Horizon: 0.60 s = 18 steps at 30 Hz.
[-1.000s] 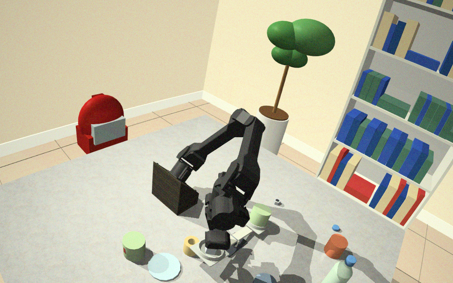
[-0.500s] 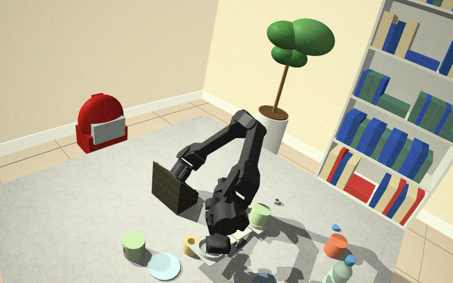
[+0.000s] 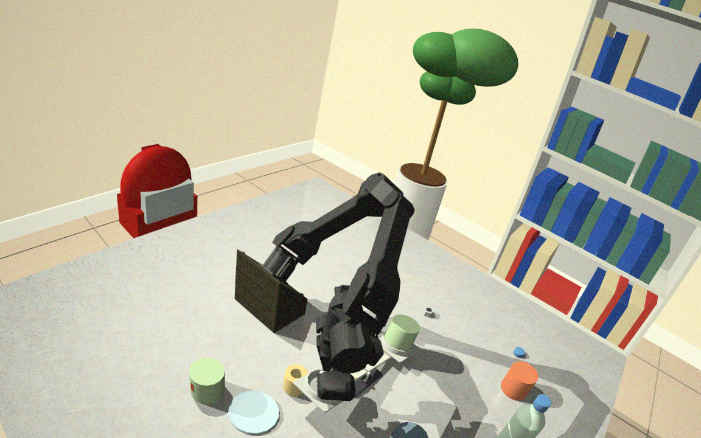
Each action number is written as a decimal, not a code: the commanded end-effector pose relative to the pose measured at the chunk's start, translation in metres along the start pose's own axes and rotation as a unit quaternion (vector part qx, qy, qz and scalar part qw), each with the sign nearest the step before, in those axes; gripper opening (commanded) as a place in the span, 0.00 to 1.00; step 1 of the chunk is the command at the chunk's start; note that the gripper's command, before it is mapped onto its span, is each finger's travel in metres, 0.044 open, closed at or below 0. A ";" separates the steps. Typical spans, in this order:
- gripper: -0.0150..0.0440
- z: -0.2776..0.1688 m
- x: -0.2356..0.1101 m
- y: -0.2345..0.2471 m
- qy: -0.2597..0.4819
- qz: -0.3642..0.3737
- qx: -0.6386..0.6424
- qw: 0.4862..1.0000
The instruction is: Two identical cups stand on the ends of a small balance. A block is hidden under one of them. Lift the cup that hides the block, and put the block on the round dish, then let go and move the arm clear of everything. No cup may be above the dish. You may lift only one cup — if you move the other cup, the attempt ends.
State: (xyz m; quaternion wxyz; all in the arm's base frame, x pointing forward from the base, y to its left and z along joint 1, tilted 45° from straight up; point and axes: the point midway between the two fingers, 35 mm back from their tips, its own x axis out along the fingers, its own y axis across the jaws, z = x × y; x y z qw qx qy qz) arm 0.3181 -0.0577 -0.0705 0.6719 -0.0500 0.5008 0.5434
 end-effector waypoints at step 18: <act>0.40 -0.001 0.007 0.003 -0.001 0.006 0.005 1.000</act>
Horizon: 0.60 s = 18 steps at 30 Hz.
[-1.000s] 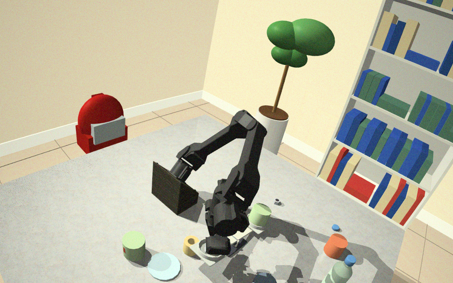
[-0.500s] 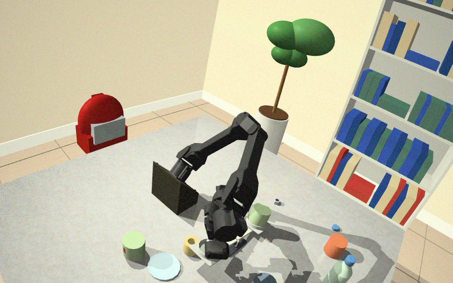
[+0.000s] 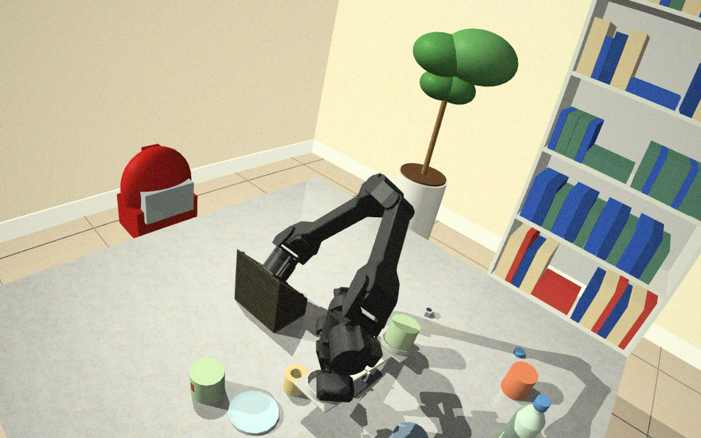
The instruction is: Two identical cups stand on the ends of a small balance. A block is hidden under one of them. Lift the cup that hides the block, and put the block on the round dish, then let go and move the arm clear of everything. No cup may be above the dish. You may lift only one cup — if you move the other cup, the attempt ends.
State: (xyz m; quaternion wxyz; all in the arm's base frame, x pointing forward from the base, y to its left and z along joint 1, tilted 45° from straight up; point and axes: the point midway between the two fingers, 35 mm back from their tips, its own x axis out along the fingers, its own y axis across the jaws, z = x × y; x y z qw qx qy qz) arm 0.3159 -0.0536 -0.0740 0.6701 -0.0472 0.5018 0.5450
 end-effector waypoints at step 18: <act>0.25 -0.001 -0.090 0.000 0.001 0.002 0.004 1.000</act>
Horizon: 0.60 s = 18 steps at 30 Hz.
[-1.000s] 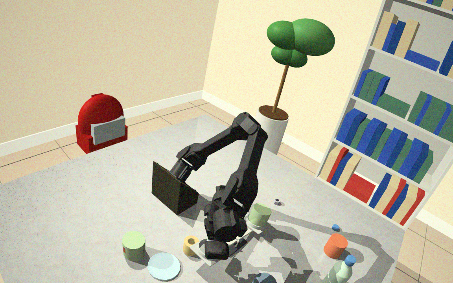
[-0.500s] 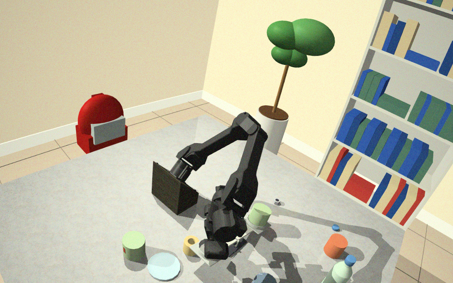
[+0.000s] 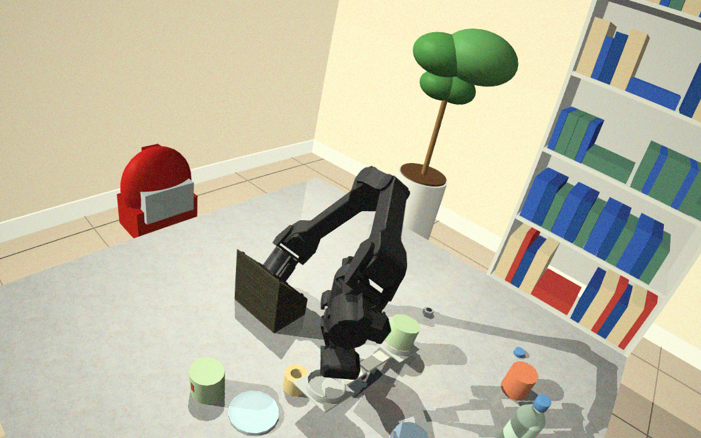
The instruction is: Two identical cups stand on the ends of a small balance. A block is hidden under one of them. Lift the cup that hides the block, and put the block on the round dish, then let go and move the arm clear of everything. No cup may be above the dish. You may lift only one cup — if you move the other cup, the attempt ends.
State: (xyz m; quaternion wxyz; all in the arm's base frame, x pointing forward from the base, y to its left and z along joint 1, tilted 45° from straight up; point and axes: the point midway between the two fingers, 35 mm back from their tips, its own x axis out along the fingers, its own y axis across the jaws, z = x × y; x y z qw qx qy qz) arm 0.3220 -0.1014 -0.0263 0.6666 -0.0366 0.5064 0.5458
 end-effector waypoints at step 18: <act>0.25 -0.088 0.035 -0.027 0.004 -0.009 -0.004 1.000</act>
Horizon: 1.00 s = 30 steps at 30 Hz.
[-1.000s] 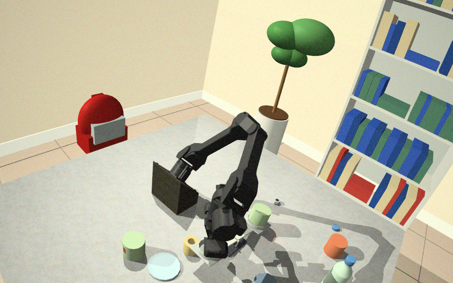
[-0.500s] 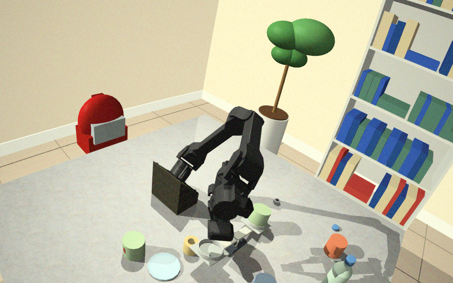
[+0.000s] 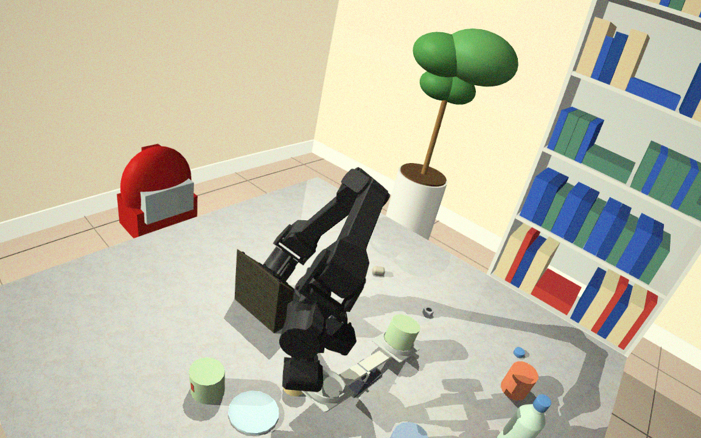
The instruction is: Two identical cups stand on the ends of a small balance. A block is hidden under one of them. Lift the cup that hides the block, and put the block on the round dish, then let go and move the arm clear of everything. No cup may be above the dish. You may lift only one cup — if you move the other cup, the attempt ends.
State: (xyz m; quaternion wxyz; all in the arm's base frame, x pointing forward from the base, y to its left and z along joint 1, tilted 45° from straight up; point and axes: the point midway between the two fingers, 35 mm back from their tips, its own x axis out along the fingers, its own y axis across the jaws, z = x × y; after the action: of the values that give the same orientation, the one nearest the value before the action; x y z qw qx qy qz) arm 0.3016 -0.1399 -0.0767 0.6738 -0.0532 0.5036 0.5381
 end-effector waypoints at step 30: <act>0.25 -0.073 0.106 0.000 -0.001 0.010 0.004 1.000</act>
State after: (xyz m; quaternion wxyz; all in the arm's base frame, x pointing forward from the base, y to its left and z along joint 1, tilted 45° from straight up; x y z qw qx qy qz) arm 0.2488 -0.1177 -0.1881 0.6689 -0.0500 0.5053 0.5429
